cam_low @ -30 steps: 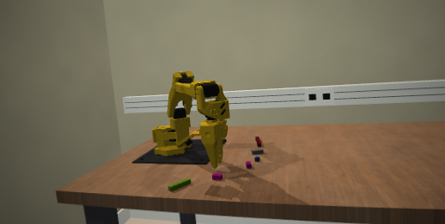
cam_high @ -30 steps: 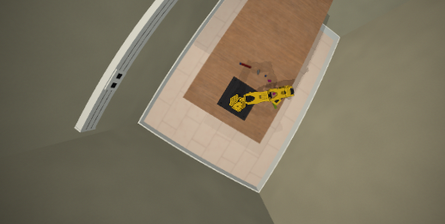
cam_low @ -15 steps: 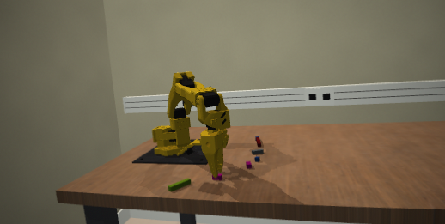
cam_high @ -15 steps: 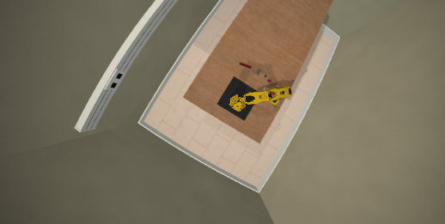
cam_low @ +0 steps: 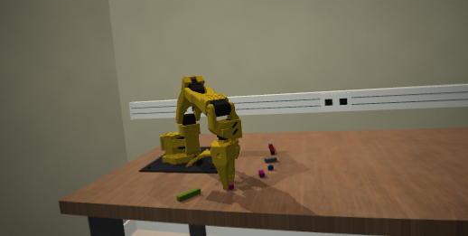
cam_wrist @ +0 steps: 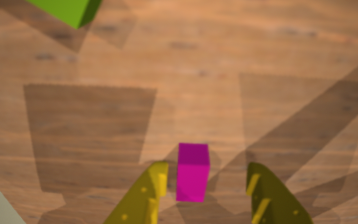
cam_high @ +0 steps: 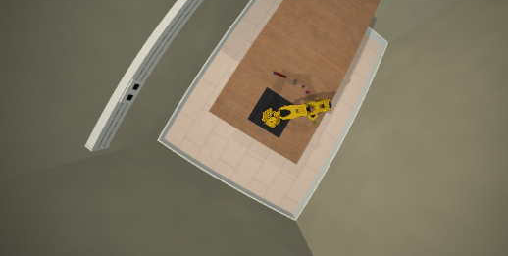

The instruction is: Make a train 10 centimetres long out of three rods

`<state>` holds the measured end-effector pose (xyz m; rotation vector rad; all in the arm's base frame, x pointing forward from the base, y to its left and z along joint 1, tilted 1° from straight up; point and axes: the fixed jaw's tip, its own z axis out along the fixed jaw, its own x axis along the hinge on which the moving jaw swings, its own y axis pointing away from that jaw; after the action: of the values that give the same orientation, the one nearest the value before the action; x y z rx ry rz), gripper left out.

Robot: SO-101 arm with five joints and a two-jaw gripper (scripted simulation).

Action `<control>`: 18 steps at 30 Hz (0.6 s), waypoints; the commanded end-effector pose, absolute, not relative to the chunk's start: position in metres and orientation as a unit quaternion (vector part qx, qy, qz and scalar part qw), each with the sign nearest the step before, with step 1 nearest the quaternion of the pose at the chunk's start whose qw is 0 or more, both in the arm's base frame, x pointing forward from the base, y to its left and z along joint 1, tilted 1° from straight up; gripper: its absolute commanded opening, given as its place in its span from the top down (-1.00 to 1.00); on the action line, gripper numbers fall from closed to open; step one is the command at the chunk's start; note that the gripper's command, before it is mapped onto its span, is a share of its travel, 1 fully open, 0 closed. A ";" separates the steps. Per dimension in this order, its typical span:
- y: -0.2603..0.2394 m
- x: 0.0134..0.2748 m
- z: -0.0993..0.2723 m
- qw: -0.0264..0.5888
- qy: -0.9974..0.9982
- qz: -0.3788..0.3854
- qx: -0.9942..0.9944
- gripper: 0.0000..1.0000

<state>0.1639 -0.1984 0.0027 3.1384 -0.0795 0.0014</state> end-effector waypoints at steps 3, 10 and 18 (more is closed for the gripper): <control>-0.196 0.160 -0.004 -0.009 -0.024 -0.008 1.000 0.63; -0.196 0.160 -0.004 -0.009 -0.024 -0.008 1.000 0.63; -0.196 0.160 -0.004 -0.009 -0.024 -0.008 1.000 0.64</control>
<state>0.1639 -0.1985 0.0027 3.1381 -0.0795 0.0020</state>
